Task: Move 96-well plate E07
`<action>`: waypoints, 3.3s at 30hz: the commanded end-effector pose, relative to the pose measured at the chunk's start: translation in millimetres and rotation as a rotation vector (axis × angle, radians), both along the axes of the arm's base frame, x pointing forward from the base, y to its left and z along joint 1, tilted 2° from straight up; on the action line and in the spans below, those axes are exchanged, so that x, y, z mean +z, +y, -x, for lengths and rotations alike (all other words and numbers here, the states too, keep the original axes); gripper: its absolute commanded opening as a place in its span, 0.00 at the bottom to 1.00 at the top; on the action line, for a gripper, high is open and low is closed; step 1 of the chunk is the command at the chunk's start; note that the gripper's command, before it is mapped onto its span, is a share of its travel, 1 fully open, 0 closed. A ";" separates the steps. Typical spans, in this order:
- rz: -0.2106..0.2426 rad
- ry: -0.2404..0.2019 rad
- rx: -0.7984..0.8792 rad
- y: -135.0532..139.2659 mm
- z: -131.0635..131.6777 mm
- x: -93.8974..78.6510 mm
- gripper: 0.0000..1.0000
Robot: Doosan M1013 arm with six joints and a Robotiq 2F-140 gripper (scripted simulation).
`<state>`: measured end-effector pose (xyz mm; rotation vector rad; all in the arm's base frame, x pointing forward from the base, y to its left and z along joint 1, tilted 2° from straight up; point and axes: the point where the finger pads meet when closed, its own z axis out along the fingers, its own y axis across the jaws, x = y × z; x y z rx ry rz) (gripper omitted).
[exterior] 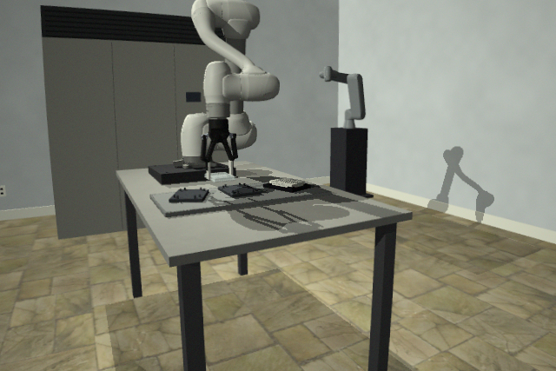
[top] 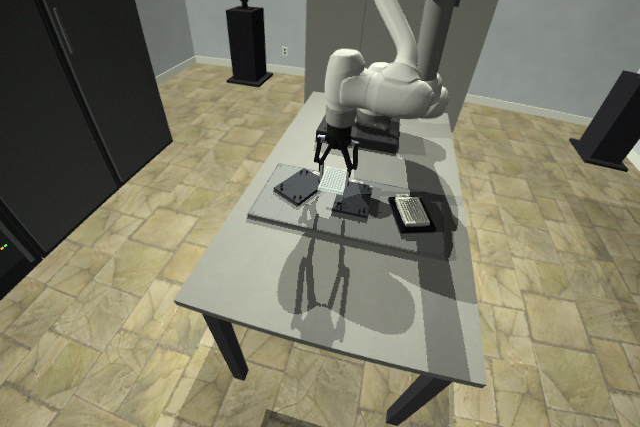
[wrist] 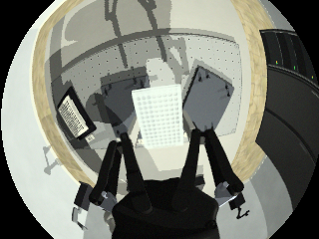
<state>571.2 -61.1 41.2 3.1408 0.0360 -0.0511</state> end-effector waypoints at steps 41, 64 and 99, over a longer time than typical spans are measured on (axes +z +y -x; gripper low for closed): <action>0.001 0.000 -0.001 76.5 -2.1 0.0 0.00; 0.001 0.000 -0.001 76.5 -2.1 -1.8 0.00; 0.001 0.000 -0.001 76.4 -1.2 -29.4 0.00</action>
